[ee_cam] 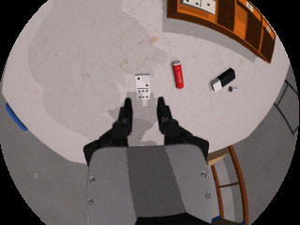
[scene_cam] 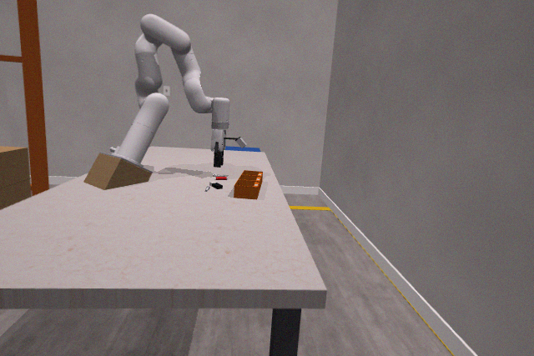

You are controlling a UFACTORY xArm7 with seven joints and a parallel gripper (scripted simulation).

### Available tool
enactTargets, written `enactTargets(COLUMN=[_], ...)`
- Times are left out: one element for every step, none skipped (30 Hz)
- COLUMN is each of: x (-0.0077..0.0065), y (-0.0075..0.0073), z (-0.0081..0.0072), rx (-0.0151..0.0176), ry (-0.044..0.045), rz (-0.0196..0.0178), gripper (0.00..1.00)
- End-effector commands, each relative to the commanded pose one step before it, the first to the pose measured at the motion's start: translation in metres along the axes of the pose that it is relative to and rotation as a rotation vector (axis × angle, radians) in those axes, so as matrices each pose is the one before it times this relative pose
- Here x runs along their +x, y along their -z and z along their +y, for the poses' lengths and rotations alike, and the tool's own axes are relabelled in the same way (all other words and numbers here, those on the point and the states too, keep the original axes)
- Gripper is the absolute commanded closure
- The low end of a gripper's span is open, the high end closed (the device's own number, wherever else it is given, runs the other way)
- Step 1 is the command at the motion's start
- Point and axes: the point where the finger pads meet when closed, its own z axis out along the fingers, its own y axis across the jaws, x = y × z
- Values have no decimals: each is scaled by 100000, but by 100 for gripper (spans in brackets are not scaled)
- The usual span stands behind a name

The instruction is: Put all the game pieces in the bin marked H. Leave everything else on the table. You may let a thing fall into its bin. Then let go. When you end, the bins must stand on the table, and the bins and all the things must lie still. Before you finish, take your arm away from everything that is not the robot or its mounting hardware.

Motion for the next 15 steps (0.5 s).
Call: enactTargets(x=[456, 28, 27, 19, 17, 18, 18, 20, 20, 16, 14, 7, 1, -6, 0], y=[-1785, -400, -407, -401, -300, -1, -1, -1, 0, 6, -1, -1, -1, -1, 0], z=[-204, -14, -12, -12, -11, -11, -12, -12, -12, -12, -8, -5, -1, 2, 0], rx=[698, 0, 2, 0, 0, 0, 0, 0, 0, -1, 0, 0, 0, 0, 0], ry=[17, -2, -2, -2, -2, 0, 0, 0, 0, 0, 0, 0, 0, 0, 0], rz=[550, -4, -4, -4, -3, 0, 0, 0, 0, 0, 0, 0, 0, 0, 0], gripper=[59, 59, 59, 59, 59, 59, 59, 59, 59, 59, 59, 59, 59, 59, 59])
